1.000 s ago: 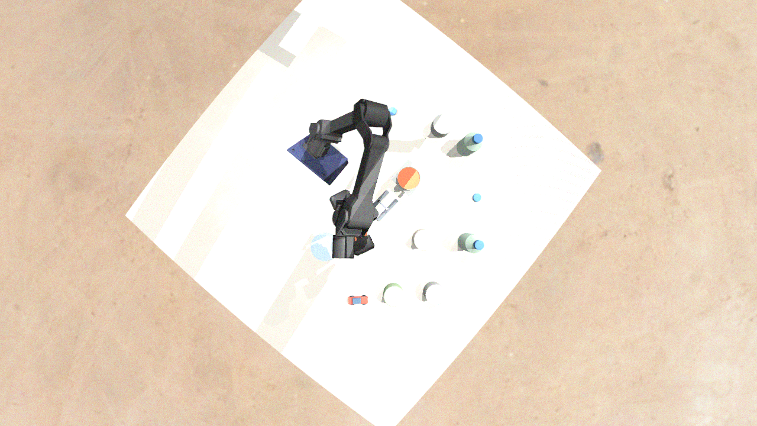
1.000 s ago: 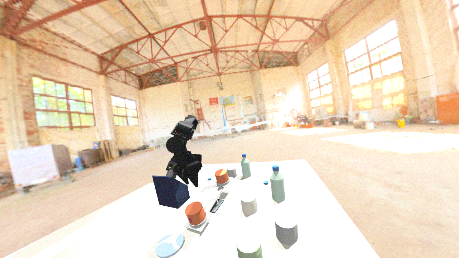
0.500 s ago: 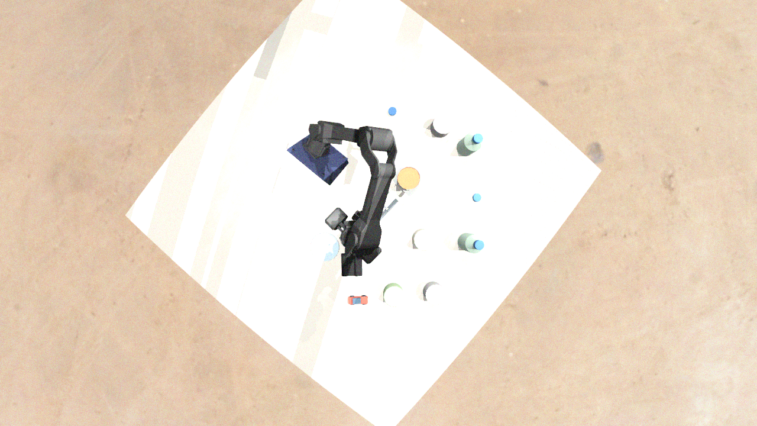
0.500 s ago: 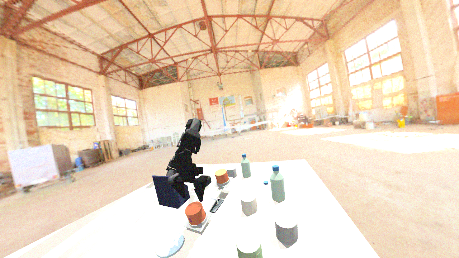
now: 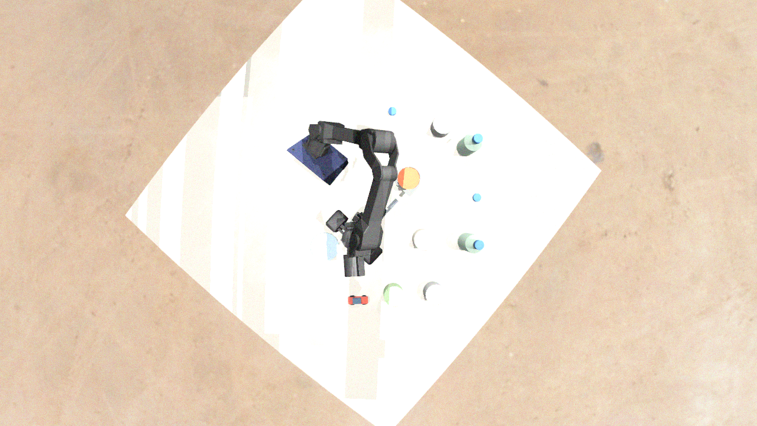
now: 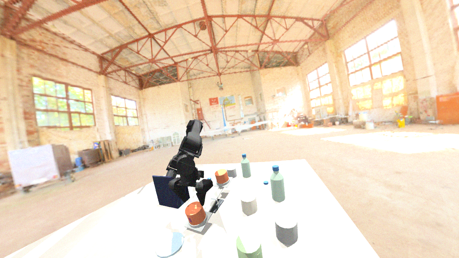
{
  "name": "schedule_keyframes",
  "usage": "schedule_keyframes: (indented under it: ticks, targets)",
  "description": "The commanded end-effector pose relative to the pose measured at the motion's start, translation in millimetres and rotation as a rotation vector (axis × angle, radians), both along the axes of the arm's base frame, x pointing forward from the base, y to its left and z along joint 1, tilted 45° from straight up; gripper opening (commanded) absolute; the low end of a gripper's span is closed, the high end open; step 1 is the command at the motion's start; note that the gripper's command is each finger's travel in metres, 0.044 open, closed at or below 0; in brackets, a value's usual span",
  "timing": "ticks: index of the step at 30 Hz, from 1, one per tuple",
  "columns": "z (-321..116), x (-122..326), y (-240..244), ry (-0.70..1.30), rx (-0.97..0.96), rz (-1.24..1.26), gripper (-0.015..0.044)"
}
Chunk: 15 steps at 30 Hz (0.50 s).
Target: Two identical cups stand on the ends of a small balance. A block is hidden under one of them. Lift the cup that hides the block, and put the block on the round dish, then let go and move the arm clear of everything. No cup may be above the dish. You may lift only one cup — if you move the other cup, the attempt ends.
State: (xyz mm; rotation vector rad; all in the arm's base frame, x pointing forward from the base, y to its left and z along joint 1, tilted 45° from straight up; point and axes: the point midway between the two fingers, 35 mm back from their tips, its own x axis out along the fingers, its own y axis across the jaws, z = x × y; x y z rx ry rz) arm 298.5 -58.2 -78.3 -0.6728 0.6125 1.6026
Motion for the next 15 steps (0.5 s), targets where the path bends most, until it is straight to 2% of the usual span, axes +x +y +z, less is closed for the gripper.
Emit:
schedule_keyframes:
  ticks: [1, 15]
  targets:
    - [-6, -3, 7, 0.013, 0.008, 0.0, 0.044]
    - [-23, -5, 23, 0.013, 0.009, 0.0, 0.044]
